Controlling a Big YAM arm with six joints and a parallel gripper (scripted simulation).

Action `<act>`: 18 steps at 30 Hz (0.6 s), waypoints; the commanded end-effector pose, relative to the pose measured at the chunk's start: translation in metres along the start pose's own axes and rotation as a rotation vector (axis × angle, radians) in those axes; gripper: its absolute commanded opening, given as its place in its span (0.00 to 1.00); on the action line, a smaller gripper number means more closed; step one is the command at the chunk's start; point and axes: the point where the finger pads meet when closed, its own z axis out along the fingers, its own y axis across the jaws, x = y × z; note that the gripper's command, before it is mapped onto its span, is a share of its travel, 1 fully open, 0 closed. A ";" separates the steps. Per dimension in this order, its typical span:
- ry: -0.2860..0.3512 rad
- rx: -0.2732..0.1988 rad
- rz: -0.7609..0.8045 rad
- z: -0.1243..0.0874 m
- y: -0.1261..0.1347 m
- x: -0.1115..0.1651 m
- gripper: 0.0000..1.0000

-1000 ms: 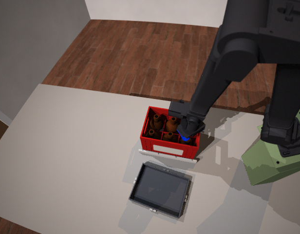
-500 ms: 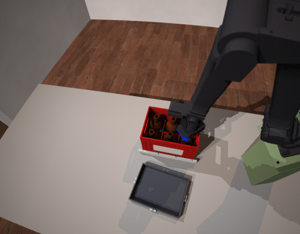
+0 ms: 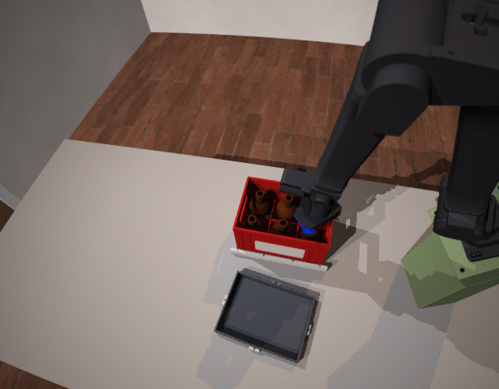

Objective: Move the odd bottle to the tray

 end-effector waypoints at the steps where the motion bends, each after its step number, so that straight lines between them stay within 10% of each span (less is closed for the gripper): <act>1: 0.005 0.000 0.006 0.002 0.000 0.005 0.61; 18: 0.006 0.000 0.005 0.008 0.000 0.004 0.61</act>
